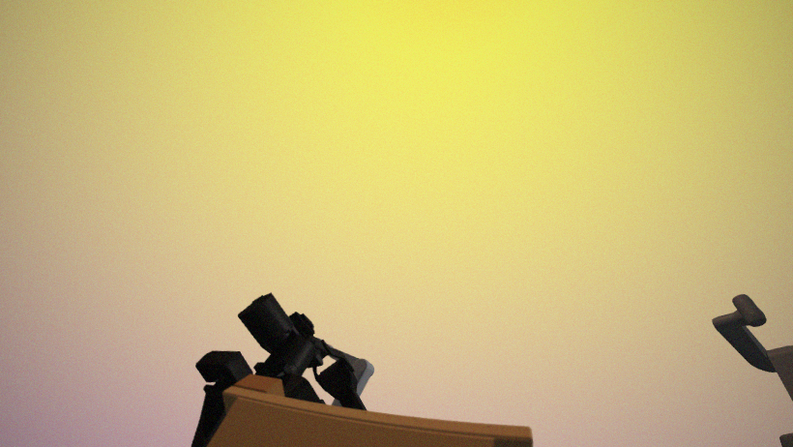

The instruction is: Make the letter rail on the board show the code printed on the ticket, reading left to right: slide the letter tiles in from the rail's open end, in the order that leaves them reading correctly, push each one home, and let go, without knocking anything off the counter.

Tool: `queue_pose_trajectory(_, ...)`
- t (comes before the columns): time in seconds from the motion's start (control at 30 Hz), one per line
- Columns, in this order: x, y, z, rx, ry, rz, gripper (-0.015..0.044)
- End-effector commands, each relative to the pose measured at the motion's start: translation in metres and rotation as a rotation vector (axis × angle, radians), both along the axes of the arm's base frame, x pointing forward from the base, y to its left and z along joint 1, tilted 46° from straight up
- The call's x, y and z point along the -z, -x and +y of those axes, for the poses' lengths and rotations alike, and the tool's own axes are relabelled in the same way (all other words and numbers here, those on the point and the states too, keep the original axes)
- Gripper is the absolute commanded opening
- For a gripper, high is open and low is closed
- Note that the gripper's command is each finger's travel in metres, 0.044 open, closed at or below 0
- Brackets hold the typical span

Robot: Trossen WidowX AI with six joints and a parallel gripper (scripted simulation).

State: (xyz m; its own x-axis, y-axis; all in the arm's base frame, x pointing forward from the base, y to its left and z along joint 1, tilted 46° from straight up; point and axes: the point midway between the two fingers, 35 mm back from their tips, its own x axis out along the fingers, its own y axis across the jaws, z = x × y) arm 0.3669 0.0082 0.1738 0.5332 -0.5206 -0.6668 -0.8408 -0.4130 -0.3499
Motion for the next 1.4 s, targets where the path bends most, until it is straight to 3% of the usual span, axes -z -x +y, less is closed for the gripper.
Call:
queue_pose_trajectory(0.0,-0.012,-0.002,0.025,-0.050,-0.050,-0.053,0.0000)
queue_pose_trajectory(0.23,-0.019,0.002,0.071,-0.149,-0.167,-0.103,0.0000)
queue_pose_trajectory(0.53,0.007,0.013,0.132,-0.180,-0.359,-0.115,0.0000)
queue_pose_trajectory(0.87,0.056,0.023,0.181,-0.058,-0.433,-0.111,0.0000)
queue_pose_trajectory(1.37,0.111,0.034,0.225,0.227,-0.560,-0.260,0.0000)
